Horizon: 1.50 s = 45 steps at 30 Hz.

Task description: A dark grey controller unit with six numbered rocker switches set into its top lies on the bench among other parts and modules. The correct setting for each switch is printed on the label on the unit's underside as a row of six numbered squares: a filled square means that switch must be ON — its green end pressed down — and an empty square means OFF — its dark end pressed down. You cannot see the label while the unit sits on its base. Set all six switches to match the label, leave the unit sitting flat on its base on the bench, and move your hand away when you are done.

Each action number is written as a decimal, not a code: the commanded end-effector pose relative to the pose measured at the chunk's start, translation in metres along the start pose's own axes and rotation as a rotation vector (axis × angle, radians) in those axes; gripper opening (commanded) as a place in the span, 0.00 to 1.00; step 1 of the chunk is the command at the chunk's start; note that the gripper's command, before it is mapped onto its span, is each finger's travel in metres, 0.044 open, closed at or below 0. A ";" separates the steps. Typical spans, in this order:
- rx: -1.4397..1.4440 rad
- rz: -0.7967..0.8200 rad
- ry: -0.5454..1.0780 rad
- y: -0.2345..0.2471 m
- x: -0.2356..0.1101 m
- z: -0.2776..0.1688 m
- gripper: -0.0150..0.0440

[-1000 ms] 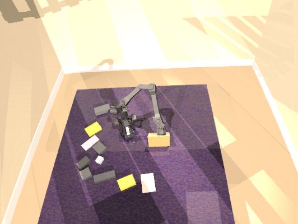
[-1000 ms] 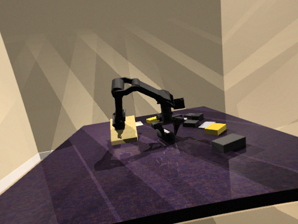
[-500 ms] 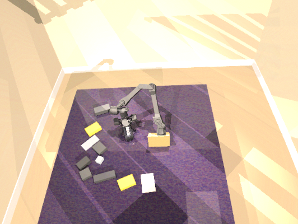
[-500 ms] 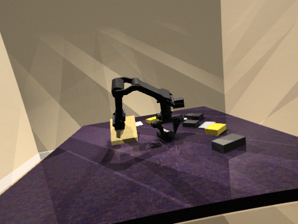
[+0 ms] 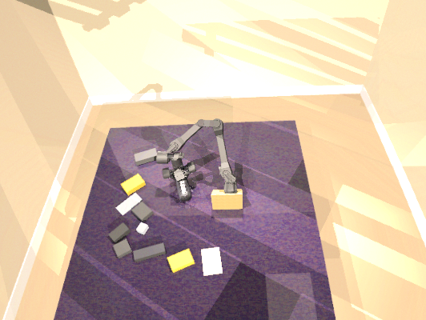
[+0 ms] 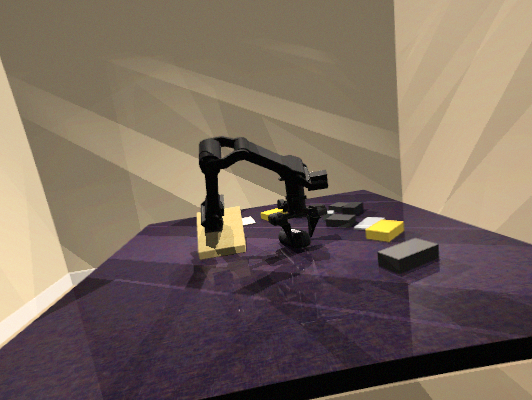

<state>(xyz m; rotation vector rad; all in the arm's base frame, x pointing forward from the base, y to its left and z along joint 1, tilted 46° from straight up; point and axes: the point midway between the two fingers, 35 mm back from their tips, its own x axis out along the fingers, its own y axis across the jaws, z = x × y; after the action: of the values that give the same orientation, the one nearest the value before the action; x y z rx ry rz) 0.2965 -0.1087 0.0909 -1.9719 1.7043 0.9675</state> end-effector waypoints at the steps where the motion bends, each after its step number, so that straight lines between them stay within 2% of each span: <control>1: 0.004 -0.008 0.000 -0.002 -0.005 0.001 0.82; 45: 0.003 -0.008 -0.003 -0.002 -0.036 0.019 0.82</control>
<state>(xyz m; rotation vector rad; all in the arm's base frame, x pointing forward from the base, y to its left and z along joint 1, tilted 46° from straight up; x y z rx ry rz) 0.2908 -0.0741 0.1020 -1.9756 1.7028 0.9640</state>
